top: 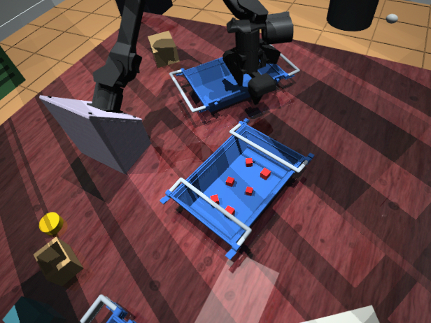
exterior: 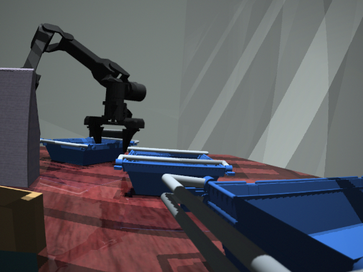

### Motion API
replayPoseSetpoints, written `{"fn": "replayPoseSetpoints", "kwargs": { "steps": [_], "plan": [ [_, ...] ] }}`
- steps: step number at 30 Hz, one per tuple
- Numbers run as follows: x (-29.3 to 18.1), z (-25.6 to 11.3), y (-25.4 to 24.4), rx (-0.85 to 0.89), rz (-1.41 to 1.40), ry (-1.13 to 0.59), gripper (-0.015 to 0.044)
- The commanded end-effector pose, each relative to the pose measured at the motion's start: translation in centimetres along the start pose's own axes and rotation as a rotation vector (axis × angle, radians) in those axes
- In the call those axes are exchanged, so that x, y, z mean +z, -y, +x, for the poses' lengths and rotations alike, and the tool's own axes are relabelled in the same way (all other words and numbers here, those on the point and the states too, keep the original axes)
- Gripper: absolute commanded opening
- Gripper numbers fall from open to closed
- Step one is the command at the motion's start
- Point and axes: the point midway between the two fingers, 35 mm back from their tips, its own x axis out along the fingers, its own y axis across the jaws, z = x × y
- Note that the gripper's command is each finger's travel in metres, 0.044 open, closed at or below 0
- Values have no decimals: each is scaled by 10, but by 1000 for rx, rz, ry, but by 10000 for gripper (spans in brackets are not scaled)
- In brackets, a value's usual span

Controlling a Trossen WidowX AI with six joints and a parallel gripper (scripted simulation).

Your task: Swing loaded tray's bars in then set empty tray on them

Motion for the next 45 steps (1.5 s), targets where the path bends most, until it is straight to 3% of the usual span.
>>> {"fn": "replayPoseSetpoints", "kwargs": {
  "steps": [1, 9, 23, 45],
  "plan": [
    [-3, 19, -2, 2, 5, -4, 440],
    [-3, 25, -3, 3, 5, -2, 440],
    [-3, 25, -3, 3, 5, -2, 235],
    [-3, 25, -3, 3, 5, -2, 88]
  ]
}}
